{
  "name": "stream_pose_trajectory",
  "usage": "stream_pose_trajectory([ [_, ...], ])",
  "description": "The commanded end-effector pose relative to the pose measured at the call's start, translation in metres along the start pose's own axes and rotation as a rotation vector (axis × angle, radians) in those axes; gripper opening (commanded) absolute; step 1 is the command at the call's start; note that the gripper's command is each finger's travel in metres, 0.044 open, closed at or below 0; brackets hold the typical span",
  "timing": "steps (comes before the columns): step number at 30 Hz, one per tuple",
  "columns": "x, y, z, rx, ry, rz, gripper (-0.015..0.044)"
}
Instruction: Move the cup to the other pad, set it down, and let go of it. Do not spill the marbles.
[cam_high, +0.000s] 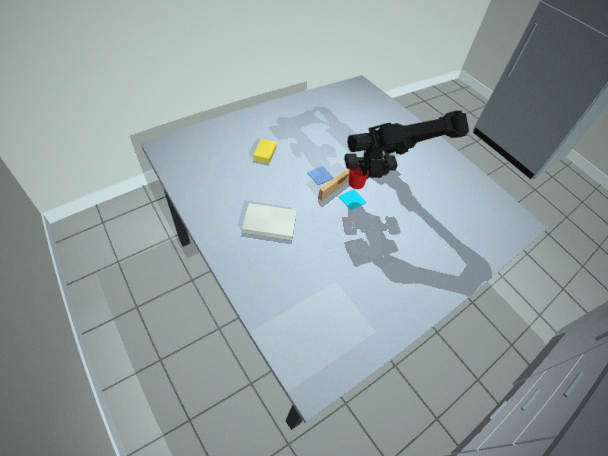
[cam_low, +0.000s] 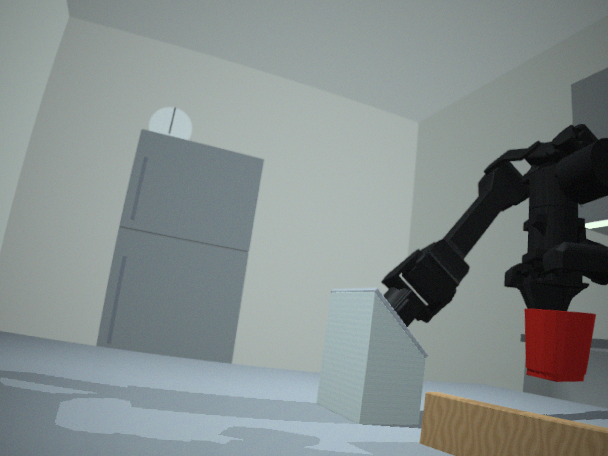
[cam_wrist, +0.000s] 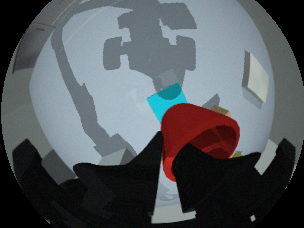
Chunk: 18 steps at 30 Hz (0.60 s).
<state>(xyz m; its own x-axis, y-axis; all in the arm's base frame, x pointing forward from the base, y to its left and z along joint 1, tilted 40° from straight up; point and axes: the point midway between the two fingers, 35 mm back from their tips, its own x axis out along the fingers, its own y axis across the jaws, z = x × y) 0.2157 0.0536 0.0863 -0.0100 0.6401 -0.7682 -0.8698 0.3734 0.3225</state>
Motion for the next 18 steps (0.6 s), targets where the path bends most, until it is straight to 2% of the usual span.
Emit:
stream_pose_trajectory([
  [1,0.001,0.005,0.003,0.005,-0.002,0.002,0.0],
  [18,0.022,0.003,0.003,0.005,-0.002,0.002,0.0],
])
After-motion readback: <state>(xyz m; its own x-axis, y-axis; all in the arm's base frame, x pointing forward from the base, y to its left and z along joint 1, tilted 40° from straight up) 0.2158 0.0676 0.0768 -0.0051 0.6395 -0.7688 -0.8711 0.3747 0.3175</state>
